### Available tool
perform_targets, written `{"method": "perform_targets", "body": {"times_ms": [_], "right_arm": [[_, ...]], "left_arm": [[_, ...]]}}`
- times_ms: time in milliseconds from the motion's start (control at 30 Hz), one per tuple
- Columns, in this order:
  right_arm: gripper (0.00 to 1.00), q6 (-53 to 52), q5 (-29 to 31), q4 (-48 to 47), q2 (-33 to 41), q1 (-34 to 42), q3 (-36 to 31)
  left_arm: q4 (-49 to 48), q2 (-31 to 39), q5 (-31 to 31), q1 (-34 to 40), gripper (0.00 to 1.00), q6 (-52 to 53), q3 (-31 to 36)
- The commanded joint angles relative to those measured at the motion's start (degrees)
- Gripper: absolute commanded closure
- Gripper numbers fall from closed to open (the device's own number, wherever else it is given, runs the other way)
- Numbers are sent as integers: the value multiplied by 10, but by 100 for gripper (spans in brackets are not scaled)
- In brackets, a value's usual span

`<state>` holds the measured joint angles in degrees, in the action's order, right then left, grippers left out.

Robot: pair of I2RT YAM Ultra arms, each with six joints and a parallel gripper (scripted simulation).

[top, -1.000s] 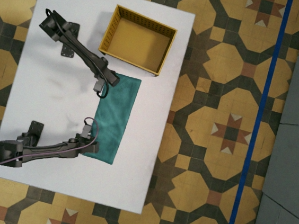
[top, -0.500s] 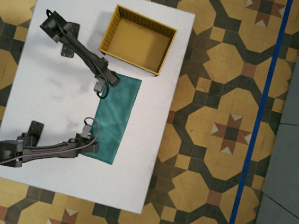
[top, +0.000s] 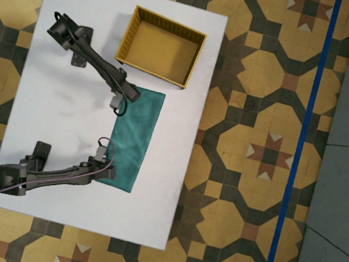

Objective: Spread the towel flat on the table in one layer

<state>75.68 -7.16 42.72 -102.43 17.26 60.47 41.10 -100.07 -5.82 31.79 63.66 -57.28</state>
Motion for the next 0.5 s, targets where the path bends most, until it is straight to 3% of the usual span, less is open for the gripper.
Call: {"method": "perform_targets", "body": {"times_ms": [0, 33, 67, 133, 167, 300, 333, 467], "right_arm": [[100, -5, -5, 16, -3, 1, -15], [100, -5, -5, 16, -3, 1, -15], [100, -5, -5, 16, -3, 1, -15], [100, -5, -5, 16, -3, 1, -15], [100, -5, -5, 16, -3, 1, -15], [100, -5, -5, 16, -3, 1, -15], [100, -5, -5, 16, -3, 1, -15], [100, -5, -5, 16, -3, 1, -15]], "left_arm": [[-11, -13, -7, -6, 73, 2, -4], [-10, -13, -7, -6, 73, 2, -4], [-12, -17, -7, -9, 81, 6, -17], [-6, -18, -7, -9, 81, 6, -18], [3, -22, -8, -12, 89, 9, -23], [5, -22, -7, -8, 89, 9, -3], [6, -25, -8, -15, 98, 13, -30], [8, -28, -6, -17, 99, 14, -33]]}}
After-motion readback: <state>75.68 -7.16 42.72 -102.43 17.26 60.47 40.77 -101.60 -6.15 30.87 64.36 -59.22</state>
